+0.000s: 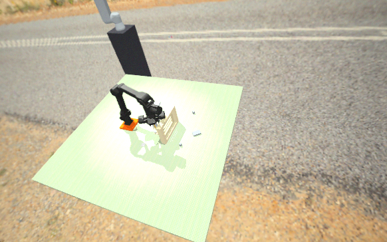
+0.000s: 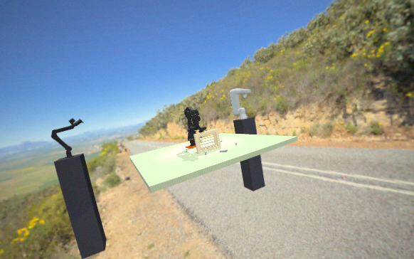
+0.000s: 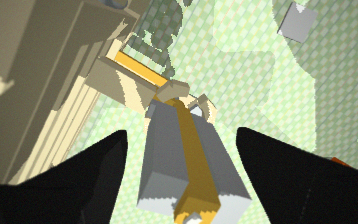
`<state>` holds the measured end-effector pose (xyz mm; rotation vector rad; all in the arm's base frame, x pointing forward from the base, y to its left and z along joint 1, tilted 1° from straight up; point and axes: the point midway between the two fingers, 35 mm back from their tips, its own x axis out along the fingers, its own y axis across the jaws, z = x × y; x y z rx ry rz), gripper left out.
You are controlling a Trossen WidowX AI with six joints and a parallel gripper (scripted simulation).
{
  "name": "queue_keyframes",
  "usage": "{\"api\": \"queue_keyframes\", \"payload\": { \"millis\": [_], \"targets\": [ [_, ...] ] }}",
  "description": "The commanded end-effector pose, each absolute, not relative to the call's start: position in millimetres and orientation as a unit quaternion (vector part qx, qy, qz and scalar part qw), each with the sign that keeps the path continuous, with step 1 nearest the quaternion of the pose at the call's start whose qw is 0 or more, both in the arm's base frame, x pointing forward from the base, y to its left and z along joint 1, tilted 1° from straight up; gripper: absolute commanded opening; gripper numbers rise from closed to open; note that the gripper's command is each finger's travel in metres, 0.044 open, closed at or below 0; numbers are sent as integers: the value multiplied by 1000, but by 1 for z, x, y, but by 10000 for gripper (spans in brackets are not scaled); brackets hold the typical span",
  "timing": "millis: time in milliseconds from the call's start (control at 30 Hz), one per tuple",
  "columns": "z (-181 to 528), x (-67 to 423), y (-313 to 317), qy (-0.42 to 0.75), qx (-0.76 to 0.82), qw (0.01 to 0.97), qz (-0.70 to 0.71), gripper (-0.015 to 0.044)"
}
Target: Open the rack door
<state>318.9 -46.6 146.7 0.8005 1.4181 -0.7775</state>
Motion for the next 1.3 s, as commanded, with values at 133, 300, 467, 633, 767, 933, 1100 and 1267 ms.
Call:
{"api": "queue_keyframes", "payload": {
  "millis": [133,300,467,633,767,933,1100,1267],
  "targets": [
    [147,319,-47,672,217,677,-207,286],
    [147,319,-47,693,132,699,-123,286],
    [147,319,-47,702,44,710,-36,286],
    [147,319,-47,701,-44,710,51,286],
    [147,319,-47,693,-114,702,120,286],
    [147,319,-47,673,-199,682,205,286],
    [147,319,-47,642,-282,652,286,286],
    [147,319,-46,602,-361,613,364,286]
  ]
}}
